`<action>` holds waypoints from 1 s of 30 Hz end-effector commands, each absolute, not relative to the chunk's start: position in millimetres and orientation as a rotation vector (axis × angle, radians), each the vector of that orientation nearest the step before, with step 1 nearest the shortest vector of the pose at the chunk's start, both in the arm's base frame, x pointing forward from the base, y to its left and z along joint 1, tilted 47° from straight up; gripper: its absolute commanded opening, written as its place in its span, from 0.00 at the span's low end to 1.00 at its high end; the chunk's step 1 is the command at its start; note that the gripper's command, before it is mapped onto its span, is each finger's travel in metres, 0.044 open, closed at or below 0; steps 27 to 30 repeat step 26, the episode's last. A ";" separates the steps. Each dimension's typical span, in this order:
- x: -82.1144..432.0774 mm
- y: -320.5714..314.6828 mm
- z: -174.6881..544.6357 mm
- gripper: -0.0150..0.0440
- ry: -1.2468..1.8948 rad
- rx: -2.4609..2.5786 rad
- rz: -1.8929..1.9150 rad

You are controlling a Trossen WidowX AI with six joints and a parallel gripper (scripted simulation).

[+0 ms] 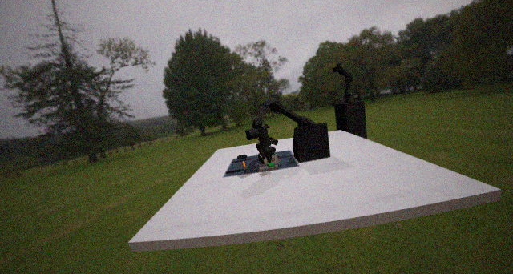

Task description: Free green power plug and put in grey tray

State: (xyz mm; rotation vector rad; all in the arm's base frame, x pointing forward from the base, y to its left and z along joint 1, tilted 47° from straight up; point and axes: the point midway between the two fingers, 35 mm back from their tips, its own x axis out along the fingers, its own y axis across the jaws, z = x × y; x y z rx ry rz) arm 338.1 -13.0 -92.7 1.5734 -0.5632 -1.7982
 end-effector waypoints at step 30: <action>342.2 46.8 -33.5 1.00 -0.577 1.565 -1.816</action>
